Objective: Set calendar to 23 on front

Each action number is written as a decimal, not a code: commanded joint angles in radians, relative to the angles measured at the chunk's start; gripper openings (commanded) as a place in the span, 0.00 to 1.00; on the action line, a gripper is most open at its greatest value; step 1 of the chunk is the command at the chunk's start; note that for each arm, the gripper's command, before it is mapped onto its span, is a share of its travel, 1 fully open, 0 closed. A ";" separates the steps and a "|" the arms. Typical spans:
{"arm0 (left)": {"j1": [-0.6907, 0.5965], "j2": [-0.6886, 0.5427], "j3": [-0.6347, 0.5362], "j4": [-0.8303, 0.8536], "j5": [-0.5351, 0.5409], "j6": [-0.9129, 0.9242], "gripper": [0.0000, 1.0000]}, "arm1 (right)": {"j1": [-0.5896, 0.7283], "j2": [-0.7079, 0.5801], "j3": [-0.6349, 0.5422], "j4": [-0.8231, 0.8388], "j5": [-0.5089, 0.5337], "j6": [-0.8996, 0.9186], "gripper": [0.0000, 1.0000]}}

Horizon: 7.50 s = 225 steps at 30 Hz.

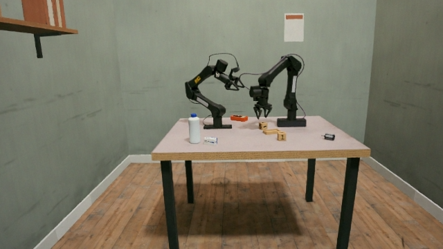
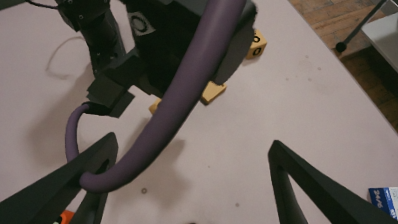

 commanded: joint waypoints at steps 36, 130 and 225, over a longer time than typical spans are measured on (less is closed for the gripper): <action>1.271 0.599 0.295 0.075 0.796 0.441 0.69 | -0.022 0.064 -0.645 0.985 0.170 0.100 1.00; 1.152 0.549 0.183 0.322 0.825 0.215 0.40 | -0.021 0.057 -0.635 0.988 0.163 0.096 1.00; 1.014 0.700 0.579 -0.157 0.424 -2.391 0.40 | -0.021 0.057 -0.635 0.988 0.163 0.096 1.00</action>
